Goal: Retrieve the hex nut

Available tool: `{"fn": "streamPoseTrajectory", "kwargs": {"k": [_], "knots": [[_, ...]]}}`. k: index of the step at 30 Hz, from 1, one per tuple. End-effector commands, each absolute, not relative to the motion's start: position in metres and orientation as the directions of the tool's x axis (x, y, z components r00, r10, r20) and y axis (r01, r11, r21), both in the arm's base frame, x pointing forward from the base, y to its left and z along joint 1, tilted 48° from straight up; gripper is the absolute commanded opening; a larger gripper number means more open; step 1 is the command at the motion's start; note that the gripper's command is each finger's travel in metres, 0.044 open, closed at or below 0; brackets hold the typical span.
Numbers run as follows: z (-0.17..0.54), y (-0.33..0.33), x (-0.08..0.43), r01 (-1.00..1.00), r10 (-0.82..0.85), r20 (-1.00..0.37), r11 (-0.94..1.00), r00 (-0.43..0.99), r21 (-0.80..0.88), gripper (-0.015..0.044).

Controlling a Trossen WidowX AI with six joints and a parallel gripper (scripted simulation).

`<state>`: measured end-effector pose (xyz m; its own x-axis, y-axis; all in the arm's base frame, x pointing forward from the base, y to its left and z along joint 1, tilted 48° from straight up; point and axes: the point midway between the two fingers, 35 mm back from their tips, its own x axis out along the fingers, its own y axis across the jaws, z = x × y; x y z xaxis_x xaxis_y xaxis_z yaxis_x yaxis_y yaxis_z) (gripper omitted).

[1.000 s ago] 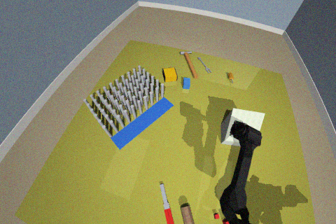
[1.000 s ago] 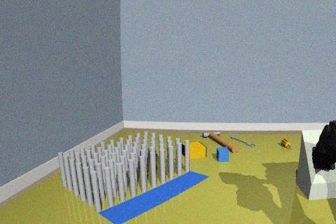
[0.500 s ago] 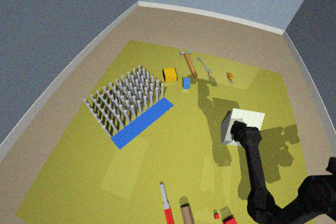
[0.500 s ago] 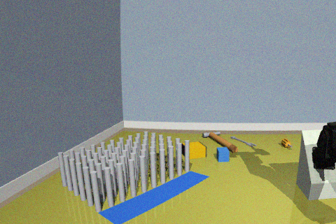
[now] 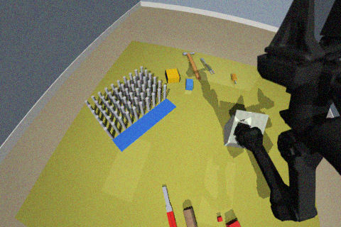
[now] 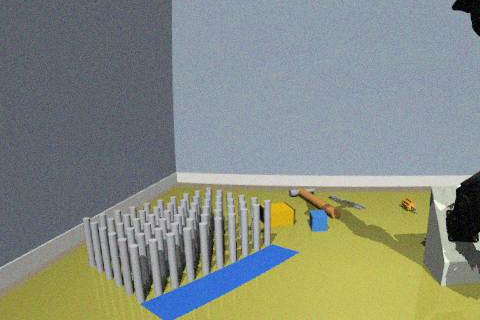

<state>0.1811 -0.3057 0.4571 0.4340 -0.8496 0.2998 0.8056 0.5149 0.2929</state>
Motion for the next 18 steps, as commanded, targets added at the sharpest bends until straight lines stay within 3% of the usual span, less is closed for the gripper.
{"fn": "streamPoseTrajectory", "kwargs": {"k": [1,10,18], "knots": [[0.421,-0.305,0.224,0.757,-0.806,0.219,0.591,0.549,0.278,0.044],[0.313,-0.26,0.334,0.567,-0.587,-0.01,0.777,0.81,0.273,0.044],[0.213,-0.178,0.399,0.36,-0.305,-0.215,0.884,0.928,0.297,0.044]]}}
